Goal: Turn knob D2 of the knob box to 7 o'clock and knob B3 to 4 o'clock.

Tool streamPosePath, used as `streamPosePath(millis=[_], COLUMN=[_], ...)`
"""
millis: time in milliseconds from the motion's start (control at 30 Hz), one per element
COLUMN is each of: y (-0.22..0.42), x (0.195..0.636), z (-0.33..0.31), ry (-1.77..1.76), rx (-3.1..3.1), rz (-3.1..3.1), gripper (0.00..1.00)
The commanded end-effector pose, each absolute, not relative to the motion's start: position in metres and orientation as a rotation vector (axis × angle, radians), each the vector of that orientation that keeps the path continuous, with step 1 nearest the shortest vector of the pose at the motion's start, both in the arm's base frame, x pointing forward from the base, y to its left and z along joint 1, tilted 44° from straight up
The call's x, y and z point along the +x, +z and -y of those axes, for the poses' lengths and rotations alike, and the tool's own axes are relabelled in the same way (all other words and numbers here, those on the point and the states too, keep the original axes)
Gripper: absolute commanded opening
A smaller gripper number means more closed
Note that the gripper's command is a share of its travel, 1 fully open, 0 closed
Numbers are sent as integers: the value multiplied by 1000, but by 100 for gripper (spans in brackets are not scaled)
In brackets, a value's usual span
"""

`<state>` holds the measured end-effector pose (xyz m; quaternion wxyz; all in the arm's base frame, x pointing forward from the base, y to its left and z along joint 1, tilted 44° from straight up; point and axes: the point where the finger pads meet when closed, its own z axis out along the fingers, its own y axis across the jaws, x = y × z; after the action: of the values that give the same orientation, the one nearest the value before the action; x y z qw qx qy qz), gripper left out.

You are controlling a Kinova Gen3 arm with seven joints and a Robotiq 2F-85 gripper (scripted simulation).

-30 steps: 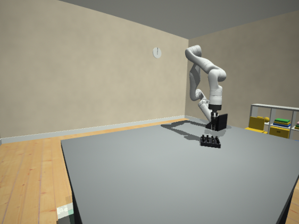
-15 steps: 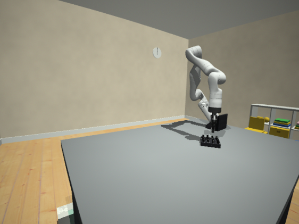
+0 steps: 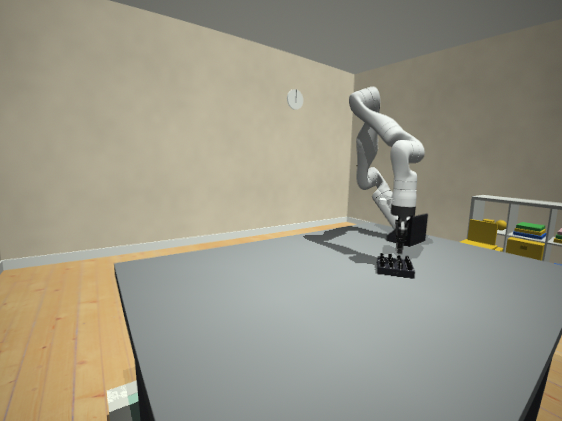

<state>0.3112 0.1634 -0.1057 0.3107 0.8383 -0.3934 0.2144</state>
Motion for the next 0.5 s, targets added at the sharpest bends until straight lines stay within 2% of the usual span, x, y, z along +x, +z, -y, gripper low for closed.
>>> streamPosePath(millis=[0,467], y=[-107,-108], x=[311,311], z=[-162,-161], ry=[566,566], rx=[2213,2213], rz=[1038,1038], gripper=[19,19])
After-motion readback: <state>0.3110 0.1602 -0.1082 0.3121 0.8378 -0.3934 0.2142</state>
